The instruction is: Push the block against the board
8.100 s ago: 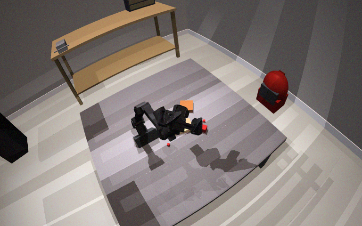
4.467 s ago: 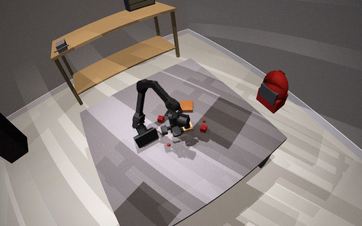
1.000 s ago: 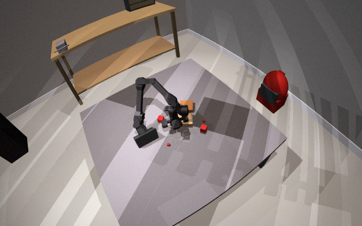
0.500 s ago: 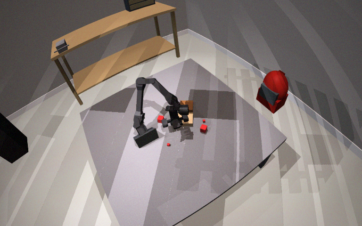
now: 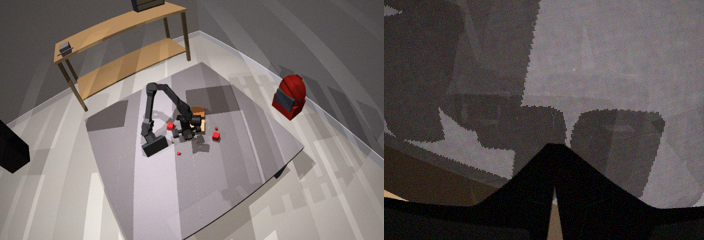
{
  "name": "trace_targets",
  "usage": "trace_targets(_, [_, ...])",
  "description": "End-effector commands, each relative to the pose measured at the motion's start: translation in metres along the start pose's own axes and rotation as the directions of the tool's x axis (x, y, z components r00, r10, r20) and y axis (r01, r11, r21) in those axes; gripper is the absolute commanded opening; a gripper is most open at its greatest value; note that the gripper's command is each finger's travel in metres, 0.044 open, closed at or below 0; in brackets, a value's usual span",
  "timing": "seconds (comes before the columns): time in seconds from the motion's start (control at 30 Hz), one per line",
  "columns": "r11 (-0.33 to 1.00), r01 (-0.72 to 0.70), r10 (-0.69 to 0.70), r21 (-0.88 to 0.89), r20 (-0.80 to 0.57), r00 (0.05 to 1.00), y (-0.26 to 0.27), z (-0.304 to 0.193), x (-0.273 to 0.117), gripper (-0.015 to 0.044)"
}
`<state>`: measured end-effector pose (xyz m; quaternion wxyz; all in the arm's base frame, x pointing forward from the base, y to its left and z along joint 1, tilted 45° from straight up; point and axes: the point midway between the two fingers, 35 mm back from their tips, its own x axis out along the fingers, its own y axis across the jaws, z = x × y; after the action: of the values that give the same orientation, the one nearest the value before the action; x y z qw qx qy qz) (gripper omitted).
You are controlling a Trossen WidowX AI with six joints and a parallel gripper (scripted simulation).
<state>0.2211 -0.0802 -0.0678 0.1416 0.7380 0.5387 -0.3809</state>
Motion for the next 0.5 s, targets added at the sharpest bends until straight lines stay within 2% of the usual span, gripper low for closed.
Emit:
trace_targets(0.0, [1.0, -0.001, 0.001, -0.006, 0.006, 1.0, 0.001, 0.008, 0.0, 0.0])
trace_targets(0.37, [1.0, 0.001, -0.001, -0.001, -0.003, 1.0, -0.001, 0.018, 0.0, 0.0])
trace_targets(0.47, [1.0, -0.003, 0.003, -0.005, 0.005, 1.0, 0.0, 0.019, -0.022, 0.0])
